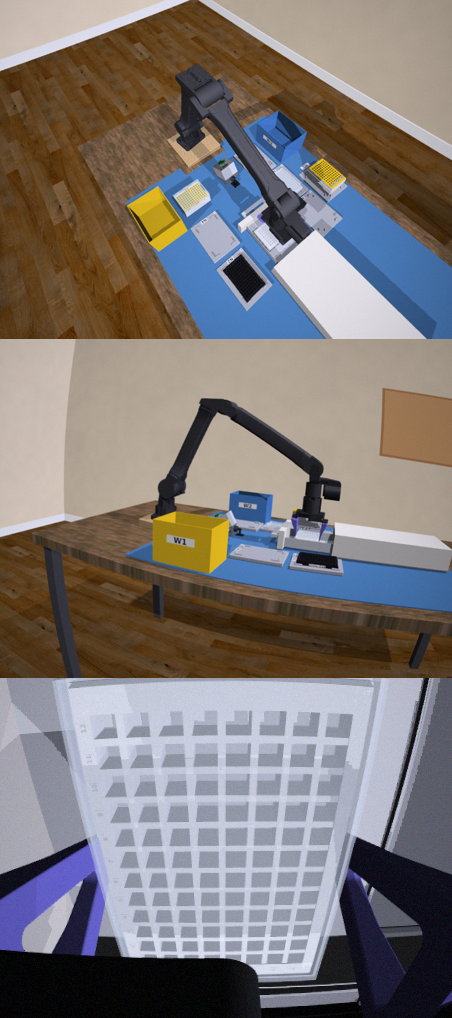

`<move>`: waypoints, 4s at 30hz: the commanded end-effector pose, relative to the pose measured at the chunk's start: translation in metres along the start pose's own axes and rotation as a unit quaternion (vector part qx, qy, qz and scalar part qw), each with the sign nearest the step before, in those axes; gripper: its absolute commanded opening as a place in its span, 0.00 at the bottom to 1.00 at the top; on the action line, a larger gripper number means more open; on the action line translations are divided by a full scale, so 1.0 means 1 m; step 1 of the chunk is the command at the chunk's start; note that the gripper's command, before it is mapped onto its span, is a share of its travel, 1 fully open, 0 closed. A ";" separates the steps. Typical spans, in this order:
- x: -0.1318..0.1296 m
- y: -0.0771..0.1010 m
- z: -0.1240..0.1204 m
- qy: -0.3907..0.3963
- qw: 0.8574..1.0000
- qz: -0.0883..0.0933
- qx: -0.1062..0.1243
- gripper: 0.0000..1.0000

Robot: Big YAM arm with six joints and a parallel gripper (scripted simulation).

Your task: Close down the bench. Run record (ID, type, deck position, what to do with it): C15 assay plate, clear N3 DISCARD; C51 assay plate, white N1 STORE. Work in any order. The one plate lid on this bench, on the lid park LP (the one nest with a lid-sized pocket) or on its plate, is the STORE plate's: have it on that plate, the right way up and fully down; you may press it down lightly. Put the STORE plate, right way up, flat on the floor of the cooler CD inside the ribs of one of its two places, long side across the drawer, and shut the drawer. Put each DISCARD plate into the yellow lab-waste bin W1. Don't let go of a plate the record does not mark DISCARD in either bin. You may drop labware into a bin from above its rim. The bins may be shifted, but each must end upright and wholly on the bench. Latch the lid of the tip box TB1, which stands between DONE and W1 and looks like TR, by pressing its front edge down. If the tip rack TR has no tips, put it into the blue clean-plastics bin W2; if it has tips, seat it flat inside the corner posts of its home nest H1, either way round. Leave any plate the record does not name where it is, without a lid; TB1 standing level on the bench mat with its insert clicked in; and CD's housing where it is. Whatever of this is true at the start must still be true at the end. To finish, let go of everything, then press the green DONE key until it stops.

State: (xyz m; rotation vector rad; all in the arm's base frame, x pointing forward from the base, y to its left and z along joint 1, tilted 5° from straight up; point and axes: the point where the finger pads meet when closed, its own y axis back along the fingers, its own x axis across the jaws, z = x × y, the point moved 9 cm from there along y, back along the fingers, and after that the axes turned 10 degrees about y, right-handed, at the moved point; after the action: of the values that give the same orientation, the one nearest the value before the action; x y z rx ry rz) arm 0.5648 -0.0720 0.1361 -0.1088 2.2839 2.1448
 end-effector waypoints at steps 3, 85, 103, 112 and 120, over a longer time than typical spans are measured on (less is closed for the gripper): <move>-0.010 0.020 -0.004 -0.001 1.000 -0.024 0.002 0.00; -0.002 -0.012 -0.008 -0.003 1.000 -0.007 -0.001 0.00; -0.002 -0.012 -0.008 -0.003 1.000 -0.009 0.000 0.00; -0.002 -0.012 -0.008 -0.003 1.000 -0.010 0.000 0.00; -0.001 -0.012 -0.008 -0.003 1.000 -0.009 0.000 0.00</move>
State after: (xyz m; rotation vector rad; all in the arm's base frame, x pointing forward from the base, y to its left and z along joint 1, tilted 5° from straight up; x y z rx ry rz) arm 0.5649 -0.0729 0.1238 -0.1133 2.2825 2.1424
